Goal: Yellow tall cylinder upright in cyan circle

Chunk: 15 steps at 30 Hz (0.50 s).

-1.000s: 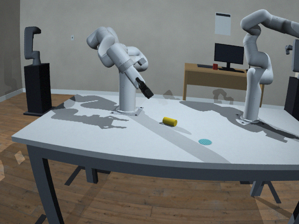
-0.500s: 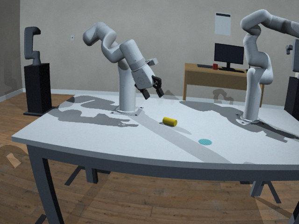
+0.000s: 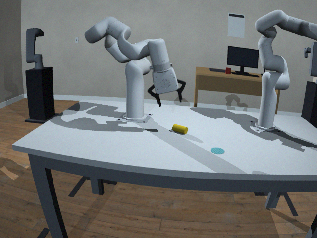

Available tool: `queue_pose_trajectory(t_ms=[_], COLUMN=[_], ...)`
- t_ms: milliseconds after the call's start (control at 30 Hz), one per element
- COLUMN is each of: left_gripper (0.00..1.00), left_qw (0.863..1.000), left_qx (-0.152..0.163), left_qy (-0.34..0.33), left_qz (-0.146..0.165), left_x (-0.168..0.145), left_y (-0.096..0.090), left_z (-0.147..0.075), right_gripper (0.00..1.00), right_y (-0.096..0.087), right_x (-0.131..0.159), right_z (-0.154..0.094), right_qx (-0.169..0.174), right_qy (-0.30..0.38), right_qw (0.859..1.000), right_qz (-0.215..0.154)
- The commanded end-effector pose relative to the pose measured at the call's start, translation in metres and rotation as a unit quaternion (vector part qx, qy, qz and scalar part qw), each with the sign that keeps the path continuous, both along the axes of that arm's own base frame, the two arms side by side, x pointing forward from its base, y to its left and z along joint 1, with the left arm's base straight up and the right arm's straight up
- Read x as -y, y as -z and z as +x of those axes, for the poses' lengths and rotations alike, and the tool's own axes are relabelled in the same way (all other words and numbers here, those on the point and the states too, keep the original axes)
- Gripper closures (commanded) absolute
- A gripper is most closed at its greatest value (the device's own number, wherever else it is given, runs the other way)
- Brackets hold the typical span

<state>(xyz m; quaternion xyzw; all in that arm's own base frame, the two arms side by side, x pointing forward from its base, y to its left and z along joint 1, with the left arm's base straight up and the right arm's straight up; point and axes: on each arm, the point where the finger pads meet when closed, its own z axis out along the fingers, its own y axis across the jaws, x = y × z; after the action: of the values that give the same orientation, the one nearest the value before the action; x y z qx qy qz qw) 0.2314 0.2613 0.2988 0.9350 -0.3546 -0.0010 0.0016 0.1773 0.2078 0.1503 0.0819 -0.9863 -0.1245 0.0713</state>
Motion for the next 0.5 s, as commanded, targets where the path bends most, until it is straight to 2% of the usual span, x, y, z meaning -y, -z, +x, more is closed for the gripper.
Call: queue_pose_trajectory(t_ms=[0,33,100,133,233,467], left_gripper=[0.00,0.00,0.00,0.00,0.00,0.00], left_qw=[1.000,1.000,1.000,1.000,1.000,1.000], left_qx=[0.001,0.001,0.001,0.001,0.001,0.001], left_qy=[0.000,0.000,0.000,0.000,0.000,0.000], left_qz=[0.001,0.001,0.001,0.001,0.001,0.001], left_x=[-0.001,-0.001,-0.001,-0.001,-0.001,-0.001], left_y=[-0.001,-0.001,-0.001,-0.001,-0.001,-0.001], left_z=[0.001,0.001,0.001,0.001,0.001,0.001], right_gripper=[0.00,0.00,0.00,0.00,0.00,0.00], right_y=[-0.001,-0.002,-0.002,-0.003,-0.004,-0.009], right_x=[-0.013,-0.015,-0.015,-0.022,-0.028,-0.046], right_z=[-0.003,-0.004,-0.004,-0.007,-0.010,-0.017], right_qx=[0.033,0.040,0.040,0.060,0.074,0.111], right_qy=[-0.133,-0.157,-0.157,-0.223,-0.273,-0.400], right_qw=[0.990,0.986,0.986,0.972,0.958,0.908], right_qz=[-0.023,-0.027,-0.027,-0.037,-0.044,-0.063])
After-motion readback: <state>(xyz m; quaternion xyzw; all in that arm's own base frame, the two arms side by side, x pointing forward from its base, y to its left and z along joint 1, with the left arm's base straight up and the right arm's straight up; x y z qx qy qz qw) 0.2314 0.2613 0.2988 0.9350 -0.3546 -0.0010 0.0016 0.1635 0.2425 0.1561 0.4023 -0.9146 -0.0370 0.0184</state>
